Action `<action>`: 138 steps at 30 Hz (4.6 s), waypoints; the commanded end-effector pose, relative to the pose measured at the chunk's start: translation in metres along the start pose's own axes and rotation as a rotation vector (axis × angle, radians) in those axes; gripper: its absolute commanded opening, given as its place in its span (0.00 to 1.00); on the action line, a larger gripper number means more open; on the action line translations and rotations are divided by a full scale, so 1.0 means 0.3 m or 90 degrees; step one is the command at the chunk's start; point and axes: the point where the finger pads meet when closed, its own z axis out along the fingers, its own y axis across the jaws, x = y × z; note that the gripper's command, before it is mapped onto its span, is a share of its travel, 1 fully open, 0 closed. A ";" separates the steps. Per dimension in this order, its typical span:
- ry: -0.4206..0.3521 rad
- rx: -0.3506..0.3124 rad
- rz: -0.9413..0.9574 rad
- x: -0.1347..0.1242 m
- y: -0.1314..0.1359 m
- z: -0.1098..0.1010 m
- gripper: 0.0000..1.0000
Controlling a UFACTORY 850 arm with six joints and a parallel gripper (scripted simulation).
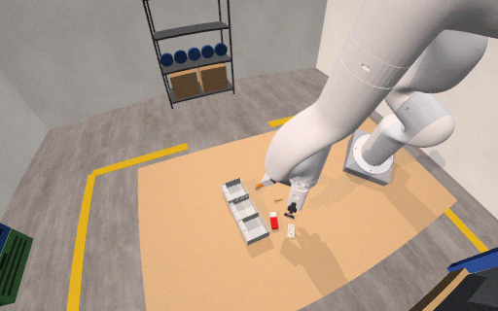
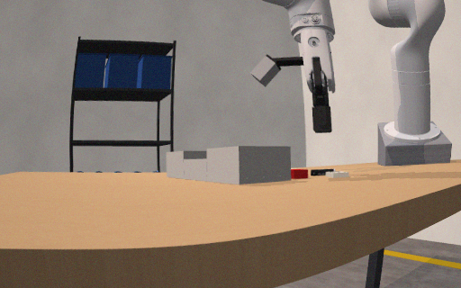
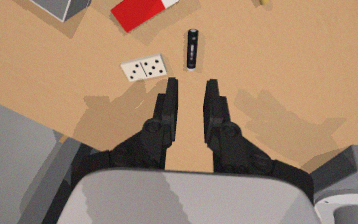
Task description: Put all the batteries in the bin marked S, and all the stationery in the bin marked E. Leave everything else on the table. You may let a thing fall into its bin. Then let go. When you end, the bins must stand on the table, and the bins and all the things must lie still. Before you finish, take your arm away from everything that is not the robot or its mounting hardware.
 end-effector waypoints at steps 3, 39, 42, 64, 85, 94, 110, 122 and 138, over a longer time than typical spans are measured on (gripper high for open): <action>0.001 0.001 0.000 0.003 -0.002 -0.001 0.23; 0.001 0.001 0.000 0.004 -0.004 0.186 0.23; 0.001 0.001 0.000 0.005 -0.004 0.193 0.23; 0.001 0.001 0.000 0.004 -0.003 0.233 0.23; 0.001 0.001 0.000 0.004 -0.003 0.233 0.00; 0.001 0.001 0.000 0.004 -0.003 0.233 0.00; 0.001 0.001 0.000 0.004 -0.002 0.133 0.00; 0.001 0.001 0.000 0.004 -0.002 0.033 0.00; 0.001 0.001 0.000 0.004 -0.002 0.020 0.00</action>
